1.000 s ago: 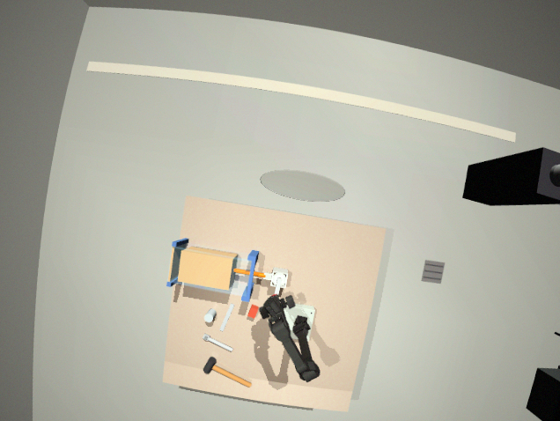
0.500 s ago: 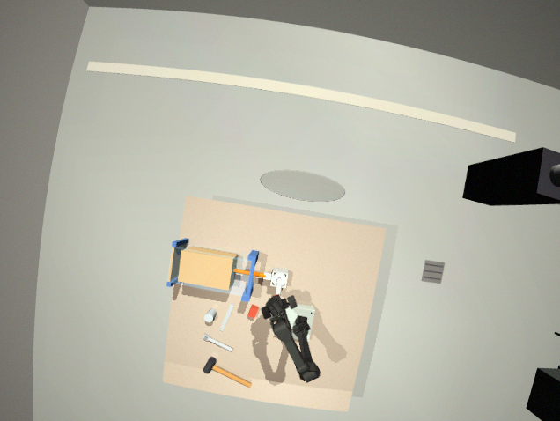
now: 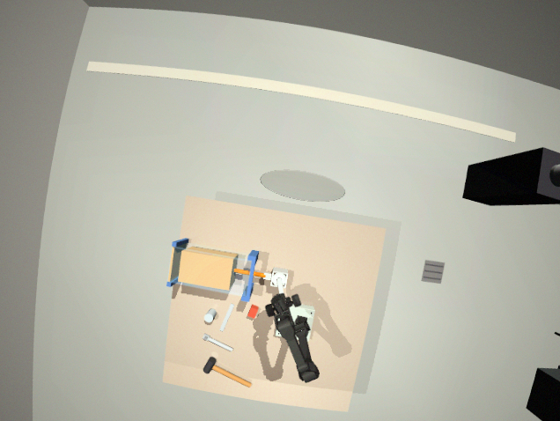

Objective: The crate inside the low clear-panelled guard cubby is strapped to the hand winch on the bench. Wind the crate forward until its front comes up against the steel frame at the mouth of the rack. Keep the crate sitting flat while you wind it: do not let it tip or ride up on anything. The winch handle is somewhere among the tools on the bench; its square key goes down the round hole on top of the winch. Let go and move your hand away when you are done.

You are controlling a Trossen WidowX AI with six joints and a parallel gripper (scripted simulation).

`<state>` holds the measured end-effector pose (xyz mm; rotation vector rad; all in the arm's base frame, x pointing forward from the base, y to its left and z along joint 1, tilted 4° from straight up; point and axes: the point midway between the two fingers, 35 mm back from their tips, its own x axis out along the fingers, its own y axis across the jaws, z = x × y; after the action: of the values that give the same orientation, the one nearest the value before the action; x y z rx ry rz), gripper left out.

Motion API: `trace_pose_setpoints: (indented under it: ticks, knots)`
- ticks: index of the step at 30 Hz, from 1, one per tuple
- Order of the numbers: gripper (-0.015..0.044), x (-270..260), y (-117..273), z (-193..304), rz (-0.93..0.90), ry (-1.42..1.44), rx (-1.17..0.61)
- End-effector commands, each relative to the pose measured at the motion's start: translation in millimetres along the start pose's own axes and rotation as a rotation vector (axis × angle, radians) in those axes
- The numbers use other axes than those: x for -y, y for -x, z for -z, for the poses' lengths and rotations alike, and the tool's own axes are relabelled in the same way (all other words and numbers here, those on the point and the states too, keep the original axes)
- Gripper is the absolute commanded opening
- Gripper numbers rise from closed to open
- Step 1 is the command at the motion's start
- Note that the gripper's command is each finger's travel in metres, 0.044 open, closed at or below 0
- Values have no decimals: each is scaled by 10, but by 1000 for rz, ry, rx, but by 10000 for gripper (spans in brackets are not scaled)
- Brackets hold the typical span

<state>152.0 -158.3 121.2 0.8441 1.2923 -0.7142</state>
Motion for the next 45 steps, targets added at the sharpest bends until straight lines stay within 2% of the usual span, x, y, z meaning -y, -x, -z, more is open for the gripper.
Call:
trace_pose_setpoints:
  ticks: [1,22,45]
  knots:
    - [0,227,-175,61,67,-35,-60]
    - [0,463,-162,12,69,-34,-60]
    - [0,463,-162,12,69,-34,-60]
